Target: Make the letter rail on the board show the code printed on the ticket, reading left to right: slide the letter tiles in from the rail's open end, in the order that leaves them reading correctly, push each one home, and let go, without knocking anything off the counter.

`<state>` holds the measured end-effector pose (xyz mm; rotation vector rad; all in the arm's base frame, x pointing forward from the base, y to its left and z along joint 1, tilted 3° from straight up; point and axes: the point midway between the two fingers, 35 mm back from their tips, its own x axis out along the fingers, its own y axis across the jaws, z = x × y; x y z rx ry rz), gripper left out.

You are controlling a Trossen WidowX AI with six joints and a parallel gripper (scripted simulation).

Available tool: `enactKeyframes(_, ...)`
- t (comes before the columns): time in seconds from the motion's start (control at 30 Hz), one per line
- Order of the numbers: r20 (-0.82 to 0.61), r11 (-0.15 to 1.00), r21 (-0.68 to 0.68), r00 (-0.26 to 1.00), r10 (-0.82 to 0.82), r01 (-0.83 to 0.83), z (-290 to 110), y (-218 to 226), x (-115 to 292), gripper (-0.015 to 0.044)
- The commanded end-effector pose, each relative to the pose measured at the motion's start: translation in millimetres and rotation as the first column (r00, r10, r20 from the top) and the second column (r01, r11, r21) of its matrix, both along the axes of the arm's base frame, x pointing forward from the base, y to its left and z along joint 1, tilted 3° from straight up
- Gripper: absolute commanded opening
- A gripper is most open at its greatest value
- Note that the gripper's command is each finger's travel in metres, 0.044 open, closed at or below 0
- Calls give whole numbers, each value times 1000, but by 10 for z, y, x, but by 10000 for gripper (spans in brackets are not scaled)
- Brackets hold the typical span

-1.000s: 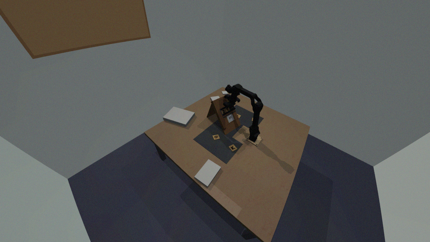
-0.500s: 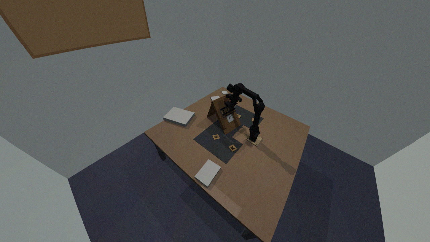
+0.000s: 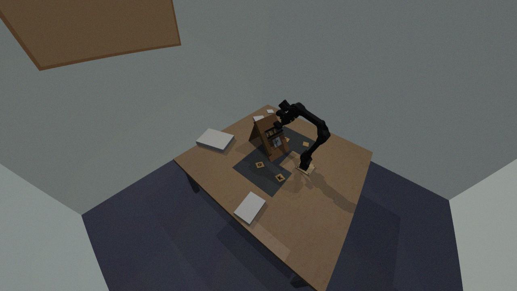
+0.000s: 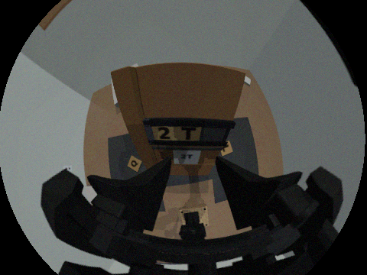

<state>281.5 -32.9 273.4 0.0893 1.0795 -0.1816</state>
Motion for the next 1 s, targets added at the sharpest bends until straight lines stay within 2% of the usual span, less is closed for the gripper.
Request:
enactKeyframes(0.0,157,1000,-19,988,-10,13,238,133,-220,368)
enactKeyframes(0.1,289,1000,-12,957,-17,22,422,226,-417,440)
enactKeyframes(0.2,349,1000,-2,937,-23,25,499,259,-513,440)
enactKeyframes(0.97,349,1000,-2,937,-23,25,499,259,-513,440)
